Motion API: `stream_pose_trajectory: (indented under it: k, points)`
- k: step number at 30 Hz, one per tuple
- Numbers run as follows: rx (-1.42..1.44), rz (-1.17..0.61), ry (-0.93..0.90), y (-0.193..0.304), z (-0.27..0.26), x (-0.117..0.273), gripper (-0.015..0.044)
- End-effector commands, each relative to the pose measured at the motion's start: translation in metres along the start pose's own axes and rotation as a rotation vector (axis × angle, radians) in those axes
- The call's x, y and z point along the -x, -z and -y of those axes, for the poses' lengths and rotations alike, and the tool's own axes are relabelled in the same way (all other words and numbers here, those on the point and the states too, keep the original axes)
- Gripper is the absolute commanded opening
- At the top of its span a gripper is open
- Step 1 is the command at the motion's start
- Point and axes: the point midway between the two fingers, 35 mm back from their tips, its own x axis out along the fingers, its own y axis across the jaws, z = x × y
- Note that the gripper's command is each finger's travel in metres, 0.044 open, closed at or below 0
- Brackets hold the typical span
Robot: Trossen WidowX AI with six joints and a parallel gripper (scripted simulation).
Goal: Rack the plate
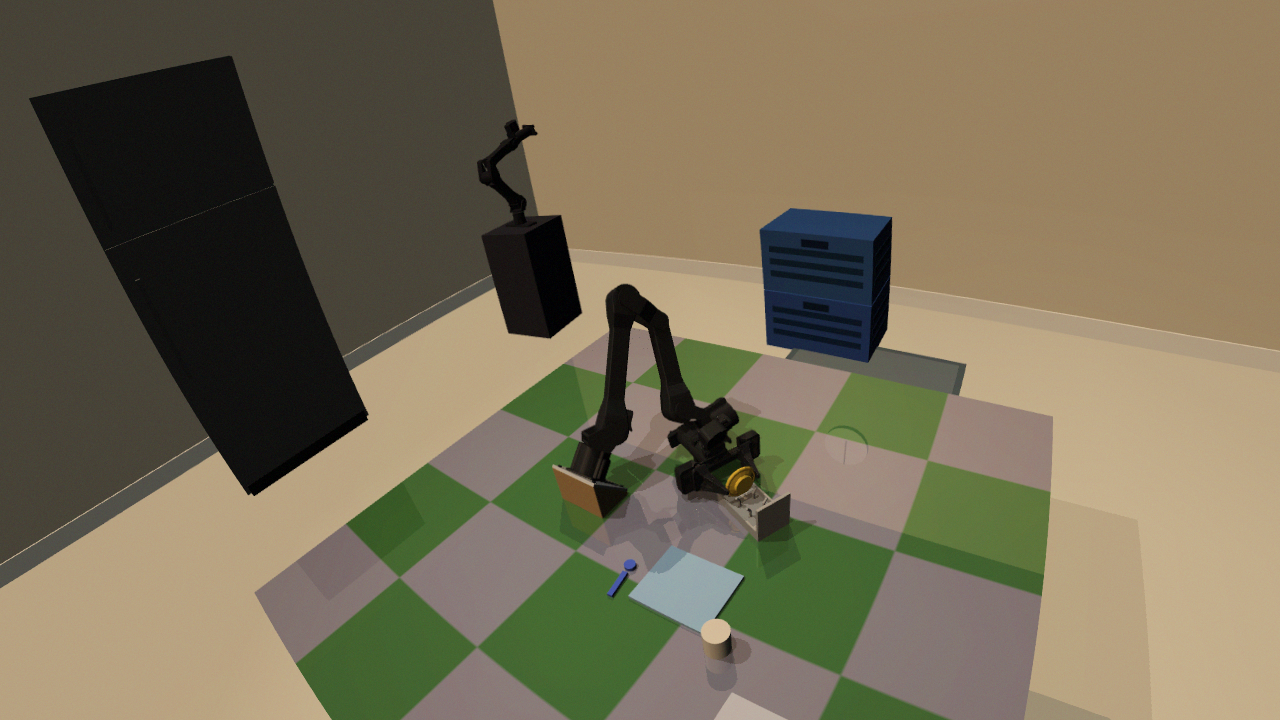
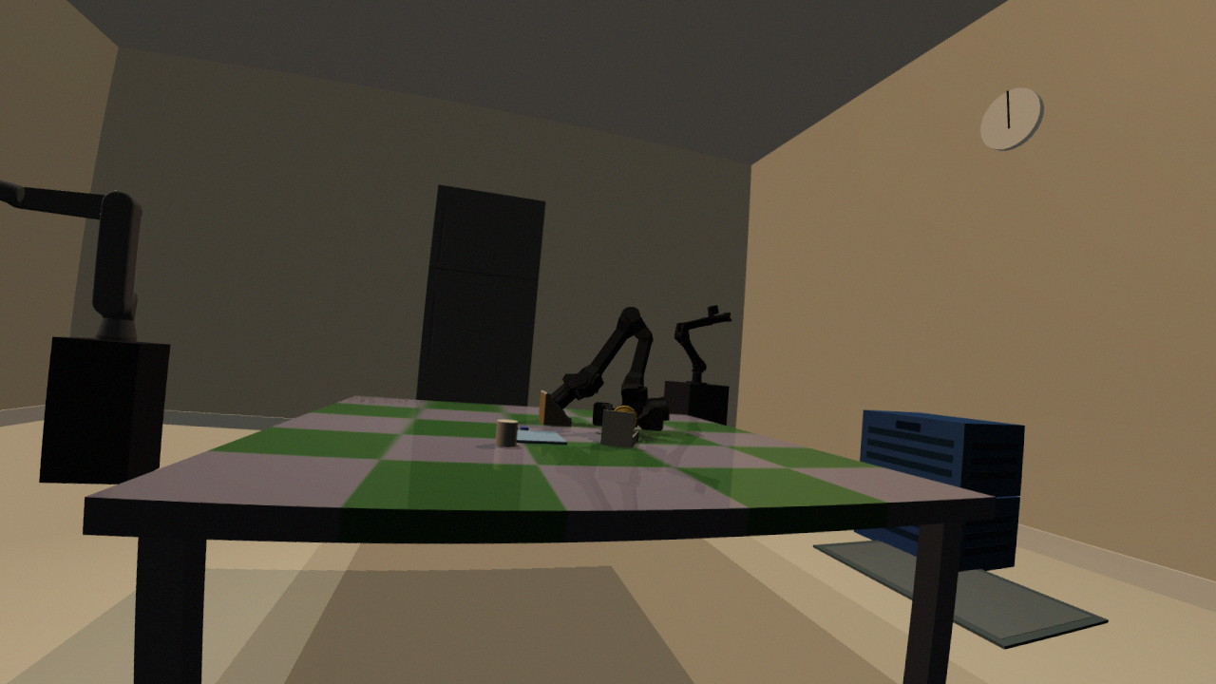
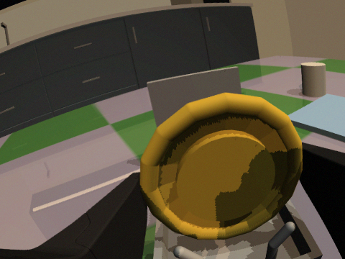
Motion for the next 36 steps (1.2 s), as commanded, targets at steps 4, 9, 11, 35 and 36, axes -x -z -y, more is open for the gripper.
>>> stream_pose_trajectory:
  k: [4, 9, 11, 35, 36]
  points:
    - [0.005, 0.0, 0.002, -0.001, 0.0, 0.0, 0.0]
    - [-0.002, 0.001, 0.0, -0.001, 0.0, 0.0, 0.0079]
    - [-0.002, 0.001, 0.0, -0.001, 0.0, 0.0, 0.0131]
    - [-0.002, -0.006, 0.018, -0.042, -0.006, -0.006, 0.04]
    - [-0.002, -0.005, 0.019, -0.052, -0.007, -0.006, 0.04]
